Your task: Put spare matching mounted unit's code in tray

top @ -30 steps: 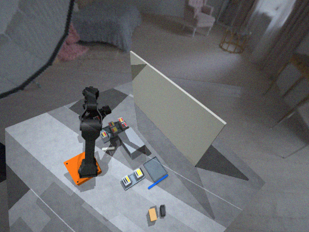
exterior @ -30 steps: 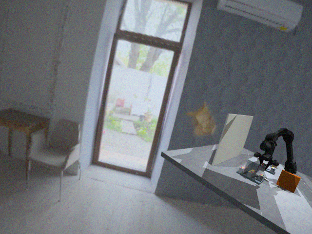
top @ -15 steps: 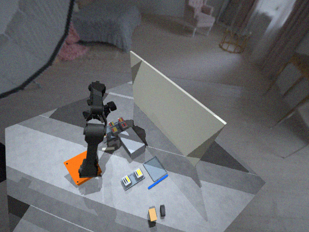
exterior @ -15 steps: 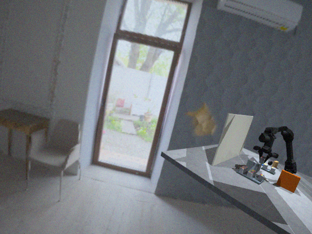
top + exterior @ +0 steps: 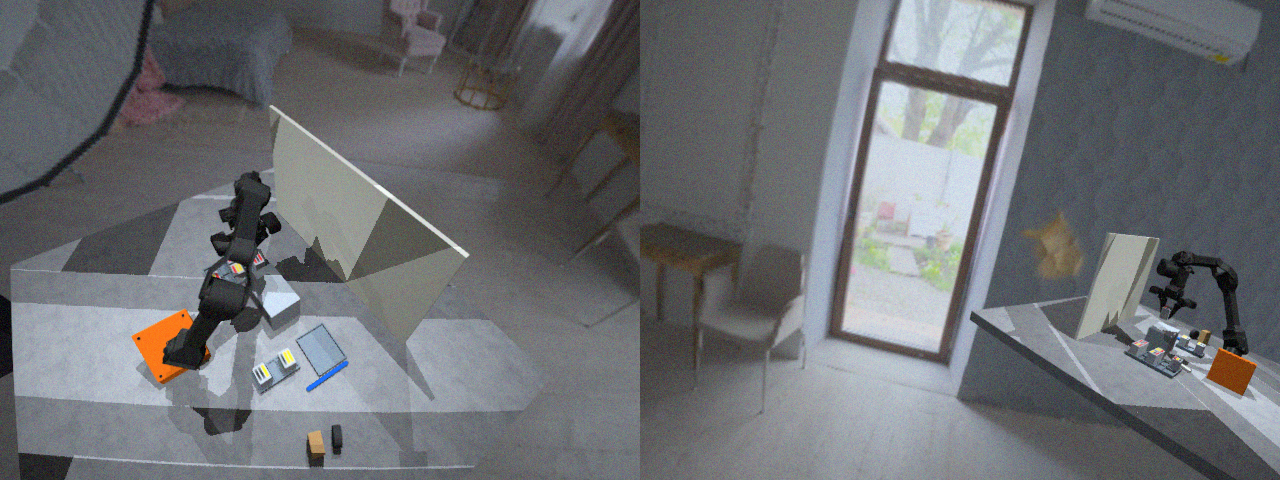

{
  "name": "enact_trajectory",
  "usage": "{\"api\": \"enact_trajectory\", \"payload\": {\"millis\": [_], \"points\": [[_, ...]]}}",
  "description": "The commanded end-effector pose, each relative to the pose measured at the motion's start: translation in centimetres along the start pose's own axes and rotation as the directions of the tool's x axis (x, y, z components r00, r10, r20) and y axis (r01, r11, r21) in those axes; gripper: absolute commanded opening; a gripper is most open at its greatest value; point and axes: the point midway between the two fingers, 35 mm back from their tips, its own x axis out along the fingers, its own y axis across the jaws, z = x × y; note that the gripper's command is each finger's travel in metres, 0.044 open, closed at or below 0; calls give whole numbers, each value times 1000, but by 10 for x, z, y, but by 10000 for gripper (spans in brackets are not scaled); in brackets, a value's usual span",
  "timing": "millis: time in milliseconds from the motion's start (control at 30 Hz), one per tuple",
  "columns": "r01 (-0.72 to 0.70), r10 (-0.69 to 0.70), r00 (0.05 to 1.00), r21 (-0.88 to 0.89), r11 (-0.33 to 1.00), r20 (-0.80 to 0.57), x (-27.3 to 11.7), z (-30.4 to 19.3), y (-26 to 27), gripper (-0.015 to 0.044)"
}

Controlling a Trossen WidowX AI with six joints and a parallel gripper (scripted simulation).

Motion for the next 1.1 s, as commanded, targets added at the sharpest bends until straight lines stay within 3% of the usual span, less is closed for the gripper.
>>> {"api": "enact_trajectory", "payload": {"millis": [0,467,1067], "points": [[9,-9,1000,-6,1000,4,-4,-23,-16,0],[15,-15,1000,82,997,1,-5,-123,-55,0],[18,-15,996,33,999,-84,-5,-272,-66,0]]}}
